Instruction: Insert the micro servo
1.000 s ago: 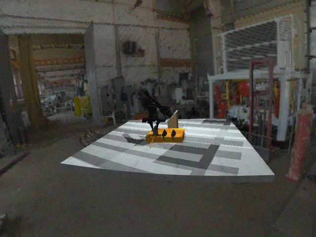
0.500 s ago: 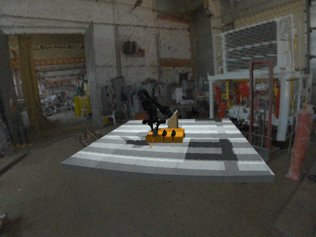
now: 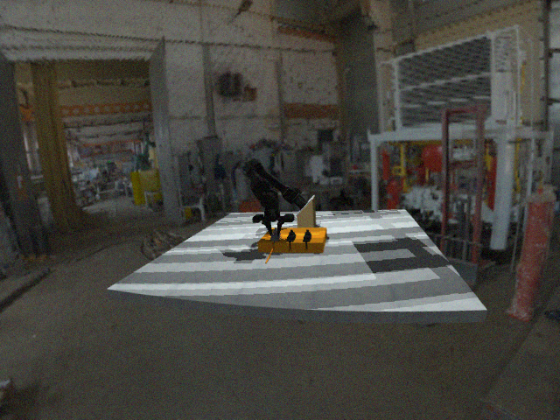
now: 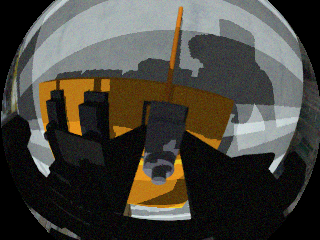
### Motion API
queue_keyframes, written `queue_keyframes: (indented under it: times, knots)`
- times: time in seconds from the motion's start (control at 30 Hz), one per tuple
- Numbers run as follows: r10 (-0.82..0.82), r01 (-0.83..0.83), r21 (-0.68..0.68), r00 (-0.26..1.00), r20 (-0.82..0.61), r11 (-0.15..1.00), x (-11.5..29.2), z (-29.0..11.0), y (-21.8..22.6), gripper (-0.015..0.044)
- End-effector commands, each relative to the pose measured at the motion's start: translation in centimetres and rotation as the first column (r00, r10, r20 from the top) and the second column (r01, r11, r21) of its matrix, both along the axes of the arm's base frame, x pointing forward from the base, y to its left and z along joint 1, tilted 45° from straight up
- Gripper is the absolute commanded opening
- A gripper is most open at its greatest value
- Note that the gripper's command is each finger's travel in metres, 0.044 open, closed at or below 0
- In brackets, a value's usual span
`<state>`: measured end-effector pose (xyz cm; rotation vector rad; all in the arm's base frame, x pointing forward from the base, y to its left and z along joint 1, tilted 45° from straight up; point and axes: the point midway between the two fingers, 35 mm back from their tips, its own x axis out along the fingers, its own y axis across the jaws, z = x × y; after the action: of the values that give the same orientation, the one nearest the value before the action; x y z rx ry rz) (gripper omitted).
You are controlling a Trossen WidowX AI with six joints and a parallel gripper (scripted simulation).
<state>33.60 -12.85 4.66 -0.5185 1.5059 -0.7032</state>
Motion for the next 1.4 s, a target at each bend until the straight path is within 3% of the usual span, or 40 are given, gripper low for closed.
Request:
queue_keyframes:
  times: [0.0, 0.37, 0.6, 1.0, 1.13, 1.3, 1.37]
  knots:
    - [0.004, -0.004, -0.005, 1.000, -0.002, 1.000, 0.0, -0.3, -0.3, 0.0000]
    - [0.004, -0.004, -0.005, 1.000, -0.002, 1.000, -0.1, -0.9, -1.0, 0.0000]
    - [0.004, -0.004, -0.005, 1.000, -0.002, 1.000, -0.1, -0.8, -0.8, 0.0184]
    - [0.004, -0.004, -0.003, 1.000, -0.002, 1.000, -0.1, 1.5, 1.9, 0.0187]
    - [0.010, -0.010, 0.002, 1.000, -0.001, 1.000, -1.9, 2.3, 3.2, 0.0292]
    - [0.008, -0.008, 0.004, 1.000, -0.009, 1.000, -8.0, 5.1, 6.7, 0.0424]
    - [0.005, -0.005, 0.001, 1.000, -0.009, 1.000, -10.0, 5.8, 7.4, 0.0440]
